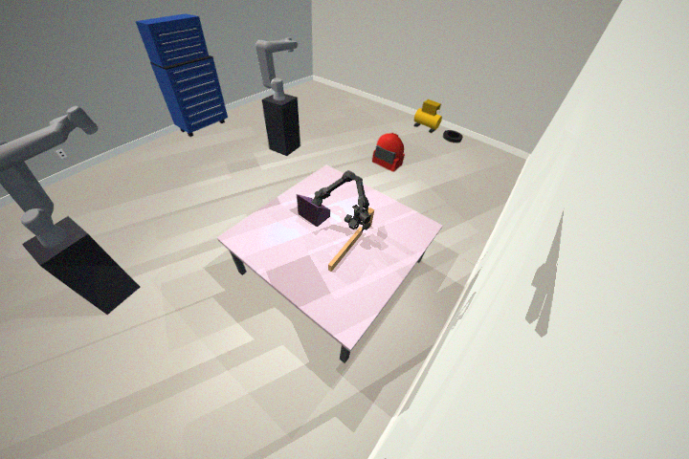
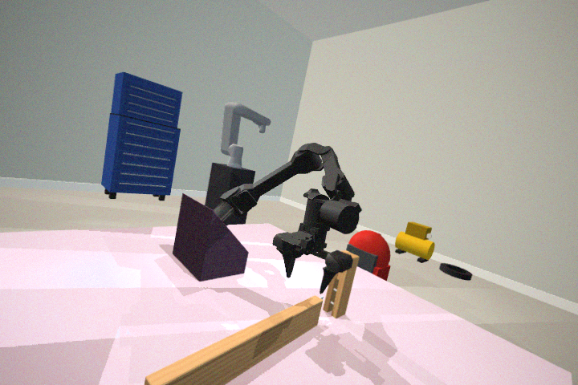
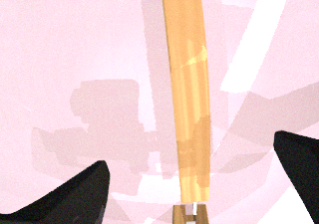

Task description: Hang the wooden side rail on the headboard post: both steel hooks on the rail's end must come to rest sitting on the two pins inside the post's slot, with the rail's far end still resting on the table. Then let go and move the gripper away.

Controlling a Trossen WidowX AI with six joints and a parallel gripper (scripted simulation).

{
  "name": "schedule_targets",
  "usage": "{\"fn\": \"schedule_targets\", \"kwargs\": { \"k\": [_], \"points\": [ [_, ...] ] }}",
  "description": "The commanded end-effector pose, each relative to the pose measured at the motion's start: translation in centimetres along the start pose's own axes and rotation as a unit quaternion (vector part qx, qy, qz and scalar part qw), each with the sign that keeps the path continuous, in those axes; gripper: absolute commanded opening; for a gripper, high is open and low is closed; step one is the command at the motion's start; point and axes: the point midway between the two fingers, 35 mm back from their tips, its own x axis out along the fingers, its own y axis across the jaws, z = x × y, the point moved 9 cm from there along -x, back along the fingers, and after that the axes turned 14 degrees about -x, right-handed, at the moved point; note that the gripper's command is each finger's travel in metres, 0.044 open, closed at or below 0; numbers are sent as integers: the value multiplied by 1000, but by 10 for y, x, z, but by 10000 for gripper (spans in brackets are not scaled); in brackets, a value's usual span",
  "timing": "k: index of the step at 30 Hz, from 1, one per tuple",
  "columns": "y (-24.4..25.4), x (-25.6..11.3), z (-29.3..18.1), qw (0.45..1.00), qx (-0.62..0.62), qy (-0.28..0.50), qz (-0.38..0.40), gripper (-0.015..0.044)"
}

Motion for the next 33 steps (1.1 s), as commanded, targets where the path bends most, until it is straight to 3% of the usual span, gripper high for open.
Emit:
{"fn": "schedule_targets", "kwargs": {
  "k": [1, 5, 9, 33],
  "points": [
    [1, -6, -3, 999, 32, -1, -18, 440],
    [1, -4, -3, 999, 32, -1, -18, 440],
    [0, 28, -3, 999, 32, 0, -18, 440],
    [-1, 65, -3, 999, 32, 0, -18, 440]
  ]
}}
